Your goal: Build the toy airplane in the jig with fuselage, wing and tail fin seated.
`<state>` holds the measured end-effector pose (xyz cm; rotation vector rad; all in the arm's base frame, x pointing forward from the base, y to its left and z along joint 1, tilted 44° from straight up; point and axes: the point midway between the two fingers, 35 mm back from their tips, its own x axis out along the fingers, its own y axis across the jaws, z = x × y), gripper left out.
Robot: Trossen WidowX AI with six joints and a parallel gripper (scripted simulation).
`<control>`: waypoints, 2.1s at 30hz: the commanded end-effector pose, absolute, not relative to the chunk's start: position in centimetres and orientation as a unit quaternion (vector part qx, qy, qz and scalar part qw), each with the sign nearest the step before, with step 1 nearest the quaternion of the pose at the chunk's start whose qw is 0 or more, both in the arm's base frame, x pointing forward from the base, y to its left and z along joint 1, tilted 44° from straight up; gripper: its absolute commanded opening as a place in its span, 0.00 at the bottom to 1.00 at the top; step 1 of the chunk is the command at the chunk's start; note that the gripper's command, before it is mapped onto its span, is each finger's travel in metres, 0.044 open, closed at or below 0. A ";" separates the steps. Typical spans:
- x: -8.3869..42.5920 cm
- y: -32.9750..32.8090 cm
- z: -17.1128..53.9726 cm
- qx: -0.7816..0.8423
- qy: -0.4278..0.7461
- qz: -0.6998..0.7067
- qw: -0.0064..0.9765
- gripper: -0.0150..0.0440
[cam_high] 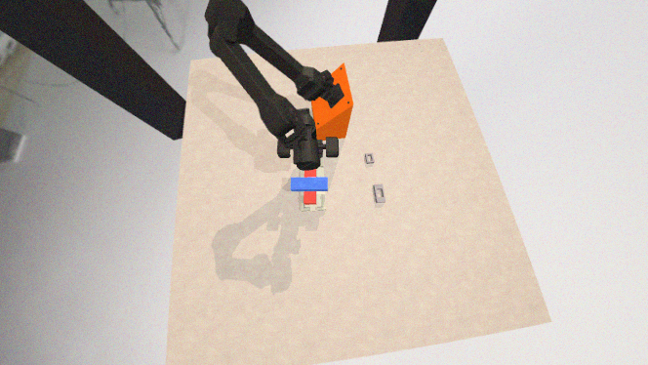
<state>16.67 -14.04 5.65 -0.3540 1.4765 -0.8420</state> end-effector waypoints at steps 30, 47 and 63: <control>16.3 -15.2 4.9 -0.158 0.649 -0.372 0.645 0.36; 15.9 -17.0 3.0 -0.159 0.648 -0.373 0.644 0.36; 16.0 -17.1 3.1 -0.160 0.647 -0.373 0.645 0.25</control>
